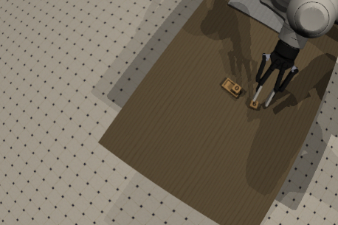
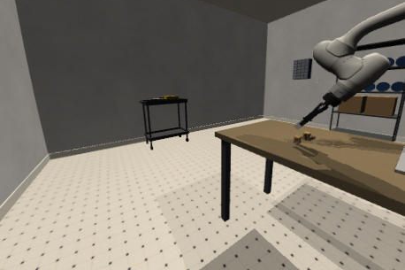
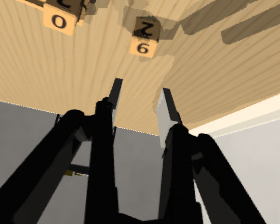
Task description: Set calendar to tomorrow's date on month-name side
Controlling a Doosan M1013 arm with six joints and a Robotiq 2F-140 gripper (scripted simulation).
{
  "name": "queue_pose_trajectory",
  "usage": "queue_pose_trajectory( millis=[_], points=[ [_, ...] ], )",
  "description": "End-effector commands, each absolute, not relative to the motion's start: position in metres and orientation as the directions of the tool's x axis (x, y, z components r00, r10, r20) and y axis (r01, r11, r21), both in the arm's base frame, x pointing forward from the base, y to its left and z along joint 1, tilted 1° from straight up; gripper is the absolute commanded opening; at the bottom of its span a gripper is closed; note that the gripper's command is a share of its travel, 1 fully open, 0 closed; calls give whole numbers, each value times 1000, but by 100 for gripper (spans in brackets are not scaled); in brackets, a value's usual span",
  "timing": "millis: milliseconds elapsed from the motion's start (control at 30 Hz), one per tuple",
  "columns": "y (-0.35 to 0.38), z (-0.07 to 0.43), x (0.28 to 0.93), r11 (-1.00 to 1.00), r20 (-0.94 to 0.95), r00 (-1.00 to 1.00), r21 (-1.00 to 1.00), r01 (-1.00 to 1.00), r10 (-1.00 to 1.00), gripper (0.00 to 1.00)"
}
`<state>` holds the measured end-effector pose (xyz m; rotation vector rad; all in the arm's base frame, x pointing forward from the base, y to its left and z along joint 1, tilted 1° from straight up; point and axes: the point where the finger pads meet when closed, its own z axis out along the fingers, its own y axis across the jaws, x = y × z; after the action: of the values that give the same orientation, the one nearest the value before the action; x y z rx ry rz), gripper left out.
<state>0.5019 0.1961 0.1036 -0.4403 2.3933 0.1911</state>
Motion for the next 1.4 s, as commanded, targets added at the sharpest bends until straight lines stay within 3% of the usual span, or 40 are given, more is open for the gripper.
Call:
queue_pose_trajectory(
  millis=[0, 1367],
  points=[
    [194, 102, 502, 934, -718, -653, 9, -357, -242, 28],
    [190, 94, 499, 936, -717, -653, 4, -352, -243, 28]
  ],
)
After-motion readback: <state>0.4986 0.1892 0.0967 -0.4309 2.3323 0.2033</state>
